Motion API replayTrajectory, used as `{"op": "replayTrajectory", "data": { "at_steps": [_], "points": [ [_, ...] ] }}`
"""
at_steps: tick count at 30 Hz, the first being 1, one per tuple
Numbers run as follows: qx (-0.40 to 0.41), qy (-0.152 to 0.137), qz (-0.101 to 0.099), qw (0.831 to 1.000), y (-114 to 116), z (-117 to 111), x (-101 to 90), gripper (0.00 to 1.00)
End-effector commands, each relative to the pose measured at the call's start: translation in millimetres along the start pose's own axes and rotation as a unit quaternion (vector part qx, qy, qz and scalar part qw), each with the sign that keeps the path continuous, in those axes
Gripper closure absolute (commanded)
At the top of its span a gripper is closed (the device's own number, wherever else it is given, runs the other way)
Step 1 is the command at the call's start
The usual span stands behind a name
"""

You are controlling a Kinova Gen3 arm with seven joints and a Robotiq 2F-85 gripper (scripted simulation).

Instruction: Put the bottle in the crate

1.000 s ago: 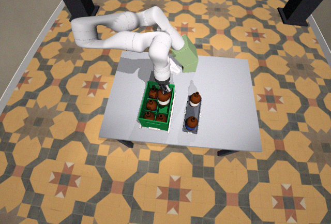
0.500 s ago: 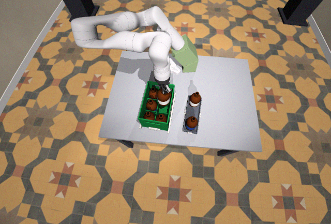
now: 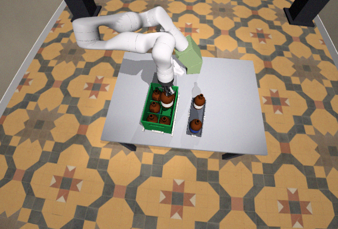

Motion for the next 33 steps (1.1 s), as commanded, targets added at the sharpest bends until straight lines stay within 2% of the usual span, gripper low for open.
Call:
{"op": "replayTrajectory", "data": {
  "at_steps": [1, 15, 33],
  "points": [
    [-0.003, 0.000, 0.000, 1.000, -2, 0, -1.0, 1.00],
    [-0.003, 0.000, 0.000, 1.000, -2, 0, 2.1, 1.00],
    [-0.003, 0.000, 0.000, 1.000, -1, 0, 18.5, 1.00]
  ]
}}
Point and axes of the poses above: the point where the finger pads meet when closed, its own x axis out along the fingers, its own y axis across the jaws, z = x × y, the point moved 1 cm from there along -x, back along the fingers, and after that the axes turned 6 degrees about x, right-handed, at the moved point
